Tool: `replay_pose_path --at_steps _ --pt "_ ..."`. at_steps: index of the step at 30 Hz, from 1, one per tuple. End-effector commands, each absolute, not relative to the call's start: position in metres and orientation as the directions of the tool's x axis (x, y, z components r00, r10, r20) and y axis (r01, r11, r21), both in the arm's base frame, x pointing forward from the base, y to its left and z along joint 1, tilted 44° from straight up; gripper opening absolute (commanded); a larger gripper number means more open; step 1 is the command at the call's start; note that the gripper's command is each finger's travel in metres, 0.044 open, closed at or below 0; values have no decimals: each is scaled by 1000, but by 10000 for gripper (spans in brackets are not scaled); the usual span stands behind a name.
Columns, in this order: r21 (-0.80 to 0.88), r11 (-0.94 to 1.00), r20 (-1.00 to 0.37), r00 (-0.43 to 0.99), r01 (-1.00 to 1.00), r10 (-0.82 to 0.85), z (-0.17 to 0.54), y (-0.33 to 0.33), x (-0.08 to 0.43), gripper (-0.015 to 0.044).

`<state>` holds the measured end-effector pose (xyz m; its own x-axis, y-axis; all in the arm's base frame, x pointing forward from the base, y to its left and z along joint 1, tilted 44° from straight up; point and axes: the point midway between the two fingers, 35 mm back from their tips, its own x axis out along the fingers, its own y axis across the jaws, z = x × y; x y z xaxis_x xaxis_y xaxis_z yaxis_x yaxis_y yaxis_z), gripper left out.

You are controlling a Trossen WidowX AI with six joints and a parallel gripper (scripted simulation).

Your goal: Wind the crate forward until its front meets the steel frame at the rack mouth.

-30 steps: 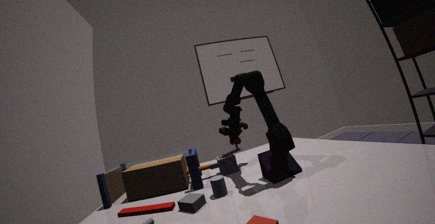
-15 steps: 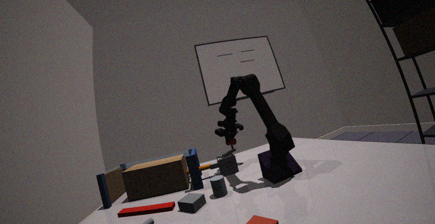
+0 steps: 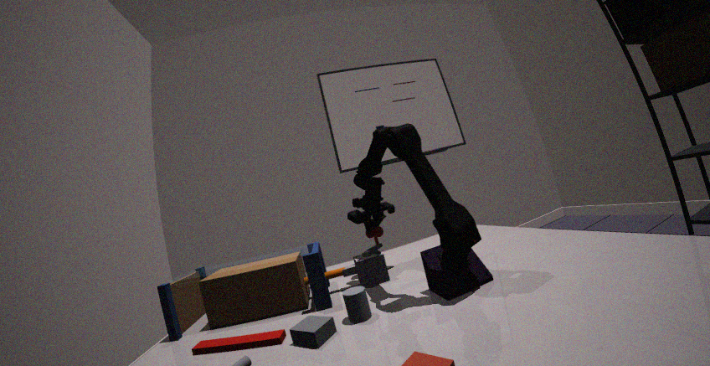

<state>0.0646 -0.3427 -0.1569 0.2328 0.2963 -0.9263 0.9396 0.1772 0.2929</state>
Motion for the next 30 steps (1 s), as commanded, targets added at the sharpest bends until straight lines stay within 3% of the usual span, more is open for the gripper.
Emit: replay_pose_path --at_steps 1,30 --pt "323 212 -920 253 922 301 -170 -345 92 0" --pt "326 213 -919 256 921 300 -173 -354 131 0"
